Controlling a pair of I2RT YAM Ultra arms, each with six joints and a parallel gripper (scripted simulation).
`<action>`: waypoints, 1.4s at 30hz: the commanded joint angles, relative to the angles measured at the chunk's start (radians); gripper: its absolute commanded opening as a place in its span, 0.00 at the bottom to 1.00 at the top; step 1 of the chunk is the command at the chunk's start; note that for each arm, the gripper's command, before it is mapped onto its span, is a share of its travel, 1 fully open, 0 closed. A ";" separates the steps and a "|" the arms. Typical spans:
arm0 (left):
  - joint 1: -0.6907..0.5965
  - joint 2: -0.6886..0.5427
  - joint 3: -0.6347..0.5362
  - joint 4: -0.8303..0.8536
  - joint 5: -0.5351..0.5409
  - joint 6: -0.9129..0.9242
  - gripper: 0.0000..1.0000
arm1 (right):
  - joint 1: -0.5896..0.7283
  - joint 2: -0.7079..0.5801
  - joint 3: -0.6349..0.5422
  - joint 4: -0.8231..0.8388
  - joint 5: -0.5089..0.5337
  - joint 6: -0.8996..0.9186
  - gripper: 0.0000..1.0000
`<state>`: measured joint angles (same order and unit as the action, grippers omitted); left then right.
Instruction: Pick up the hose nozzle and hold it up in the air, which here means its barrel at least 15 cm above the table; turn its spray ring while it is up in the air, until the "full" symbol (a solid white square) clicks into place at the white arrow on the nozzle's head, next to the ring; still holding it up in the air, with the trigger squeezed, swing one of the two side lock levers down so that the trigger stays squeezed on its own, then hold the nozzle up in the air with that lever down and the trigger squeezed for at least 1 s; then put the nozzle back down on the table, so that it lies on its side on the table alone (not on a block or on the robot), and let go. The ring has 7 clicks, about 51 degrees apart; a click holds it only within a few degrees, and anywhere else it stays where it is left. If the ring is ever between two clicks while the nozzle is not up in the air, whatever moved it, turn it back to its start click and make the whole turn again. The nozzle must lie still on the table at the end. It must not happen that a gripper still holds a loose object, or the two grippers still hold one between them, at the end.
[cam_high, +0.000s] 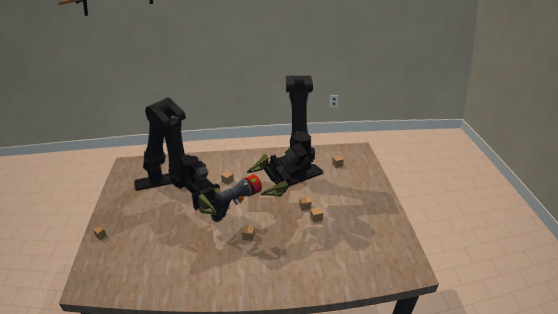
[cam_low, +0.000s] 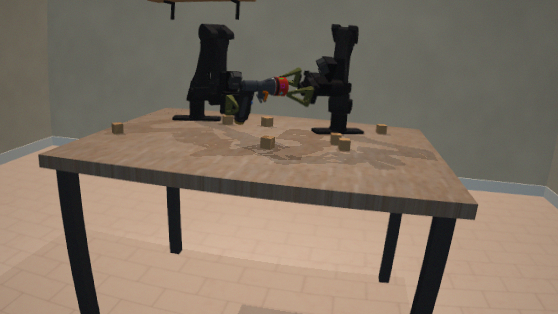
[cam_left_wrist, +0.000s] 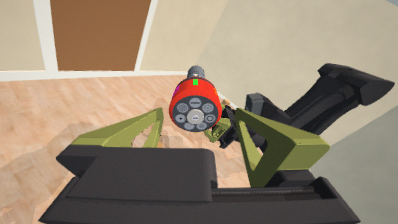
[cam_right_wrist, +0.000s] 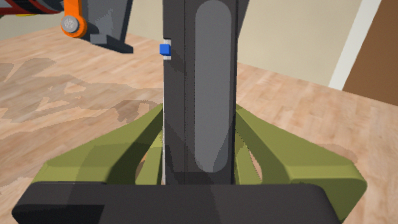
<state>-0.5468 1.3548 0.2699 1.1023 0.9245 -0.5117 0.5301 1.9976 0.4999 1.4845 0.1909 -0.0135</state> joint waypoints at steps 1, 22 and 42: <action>-0.026 0.020 0.034 0.023 -0.041 0.010 0.87 | 0.001 -0.026 0.036 0.086 -0.005 0.008 0.36; -0.091 0.073 0.087 0.021 -0.110 0.017 0.00 | 0.001 -0.026 0.036 0.086 0.000 0.008 0.36; -0.089 0.054 0.076 0.024 -0.116 -0.281 0.00 | 0.002 -0.027 0.036 0.086 -0.002 0.000 0.36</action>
<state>-0.6361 1.4246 0.3325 1.1137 0.8188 -0.7444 0.5297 1.9976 0.4999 1.4895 0.1913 -0.0097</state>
